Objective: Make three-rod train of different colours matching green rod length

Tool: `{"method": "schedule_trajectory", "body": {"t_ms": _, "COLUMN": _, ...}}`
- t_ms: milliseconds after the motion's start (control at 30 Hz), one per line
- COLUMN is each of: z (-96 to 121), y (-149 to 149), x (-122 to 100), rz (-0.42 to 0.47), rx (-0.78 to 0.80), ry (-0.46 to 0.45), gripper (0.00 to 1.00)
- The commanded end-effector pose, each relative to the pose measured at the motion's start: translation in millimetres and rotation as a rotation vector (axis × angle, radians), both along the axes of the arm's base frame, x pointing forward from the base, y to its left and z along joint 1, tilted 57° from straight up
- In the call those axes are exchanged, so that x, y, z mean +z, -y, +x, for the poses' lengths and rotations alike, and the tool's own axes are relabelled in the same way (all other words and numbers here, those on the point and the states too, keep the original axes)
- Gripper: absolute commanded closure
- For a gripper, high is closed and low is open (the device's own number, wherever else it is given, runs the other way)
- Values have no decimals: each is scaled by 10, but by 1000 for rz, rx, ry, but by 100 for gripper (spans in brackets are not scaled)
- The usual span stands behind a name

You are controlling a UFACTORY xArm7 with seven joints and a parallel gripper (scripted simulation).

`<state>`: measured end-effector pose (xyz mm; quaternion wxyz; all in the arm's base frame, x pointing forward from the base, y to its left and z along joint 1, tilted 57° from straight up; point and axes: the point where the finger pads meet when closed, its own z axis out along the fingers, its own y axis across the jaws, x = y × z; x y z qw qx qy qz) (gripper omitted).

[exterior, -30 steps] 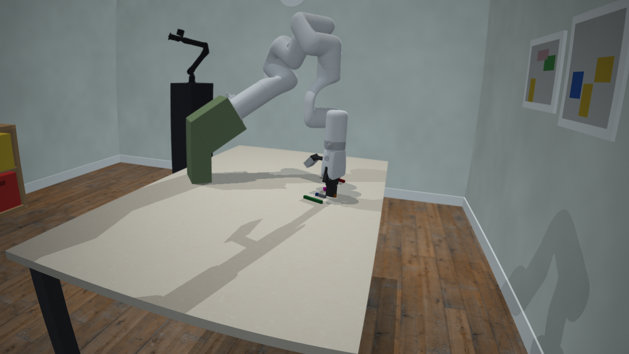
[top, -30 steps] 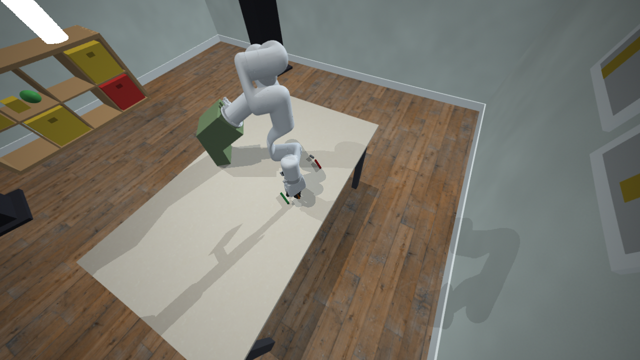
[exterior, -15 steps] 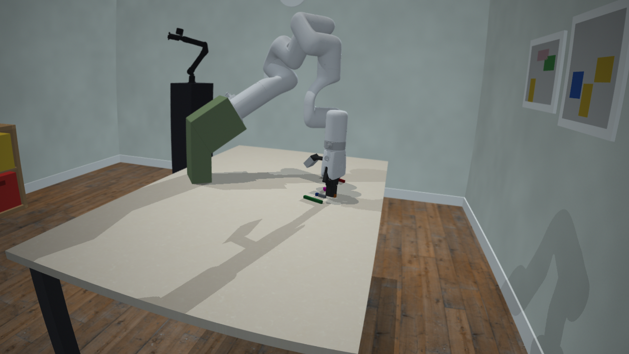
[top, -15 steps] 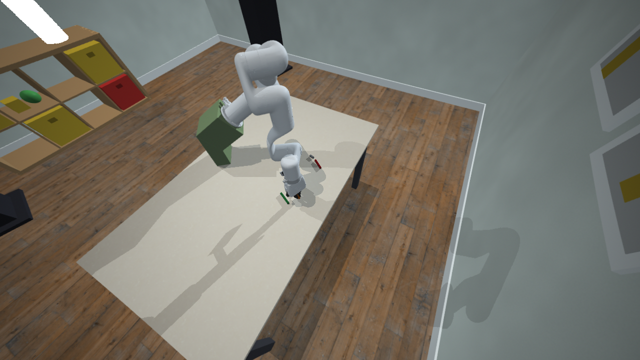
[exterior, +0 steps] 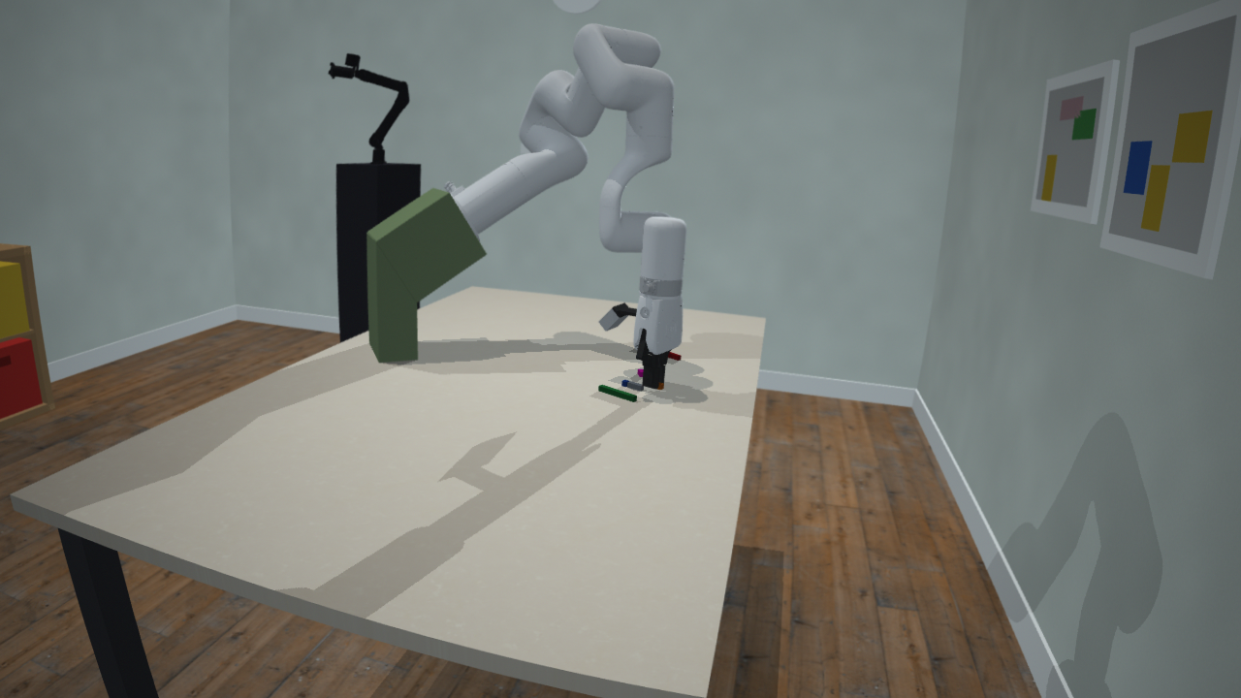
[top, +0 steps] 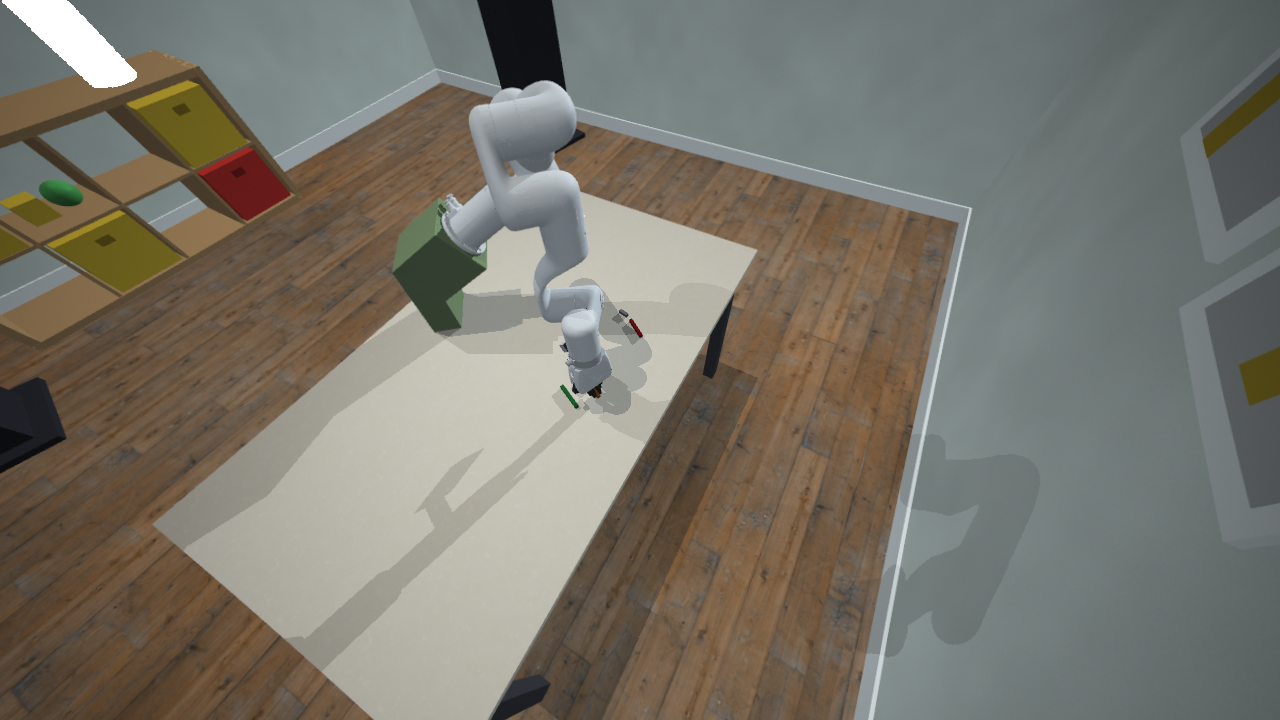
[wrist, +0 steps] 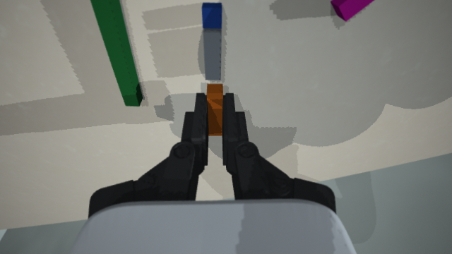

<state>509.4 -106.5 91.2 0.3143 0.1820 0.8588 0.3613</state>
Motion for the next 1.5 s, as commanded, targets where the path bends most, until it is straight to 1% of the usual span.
{"method": "schedule_trajectory", "body": {"t_ms": 0, "z": 2, "y": 18, "x": 1, "rz": -1, "rx": -3, "ry": 1, "gripper": 96}}
{"method": "schedule_trajectory", "body": {"t_ms": 1467, "z": 33, "y": 9, "x": -25, "rz": -1, "rx": -3, "ry": 0, "gripper": 96}}
